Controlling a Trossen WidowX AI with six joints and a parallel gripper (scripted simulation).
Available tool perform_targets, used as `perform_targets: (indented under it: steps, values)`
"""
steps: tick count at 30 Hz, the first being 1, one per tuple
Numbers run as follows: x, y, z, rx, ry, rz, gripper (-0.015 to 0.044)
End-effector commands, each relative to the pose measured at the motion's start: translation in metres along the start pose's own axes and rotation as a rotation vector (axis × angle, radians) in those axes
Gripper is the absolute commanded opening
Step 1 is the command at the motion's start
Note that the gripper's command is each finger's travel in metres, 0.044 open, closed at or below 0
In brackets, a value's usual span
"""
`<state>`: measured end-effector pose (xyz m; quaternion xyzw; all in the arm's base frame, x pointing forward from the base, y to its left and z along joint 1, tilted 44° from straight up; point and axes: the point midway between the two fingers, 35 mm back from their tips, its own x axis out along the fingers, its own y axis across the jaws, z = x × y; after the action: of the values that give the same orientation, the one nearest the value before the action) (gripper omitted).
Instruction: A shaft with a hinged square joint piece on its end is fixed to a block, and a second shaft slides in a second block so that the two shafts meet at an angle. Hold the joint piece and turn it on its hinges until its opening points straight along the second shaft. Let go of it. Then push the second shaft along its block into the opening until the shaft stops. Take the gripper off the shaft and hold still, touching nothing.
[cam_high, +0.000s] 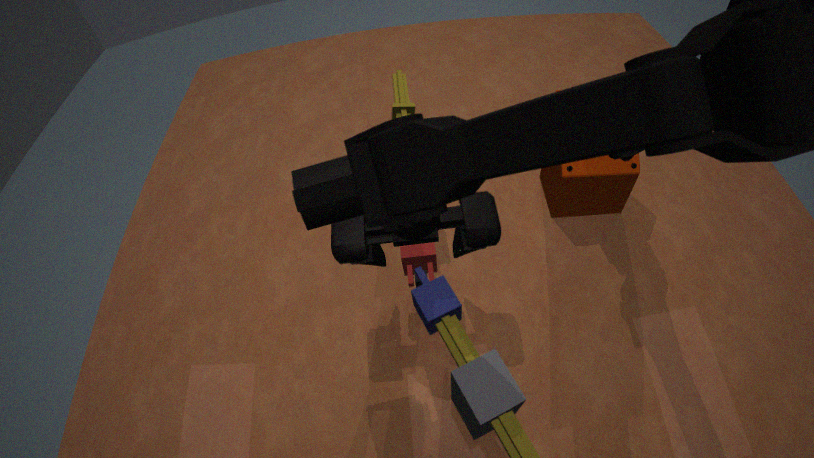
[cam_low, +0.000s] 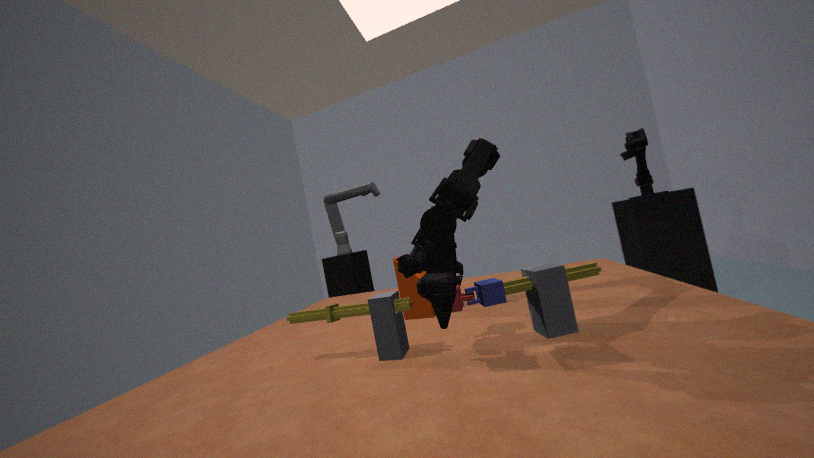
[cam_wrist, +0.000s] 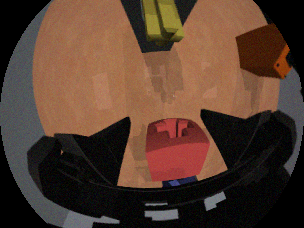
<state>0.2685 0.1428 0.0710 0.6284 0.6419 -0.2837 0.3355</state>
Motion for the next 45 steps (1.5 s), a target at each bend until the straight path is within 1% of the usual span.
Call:
perform_targets:
  steps: [1,8,16,45]
  values:
    - [-0.002,0.000,0.000,0.001,0.020,-0.004,0.0440]
    - [-0.026,0.000,0.005,0.003,0.209,0.006,0.0440]
    - [-0.029,0.001,0.005,-0.019,0.212,0.011,0.0440]
    - [-0.112,0.010,0.015,-1.002,0.108,0.075,0.0440]
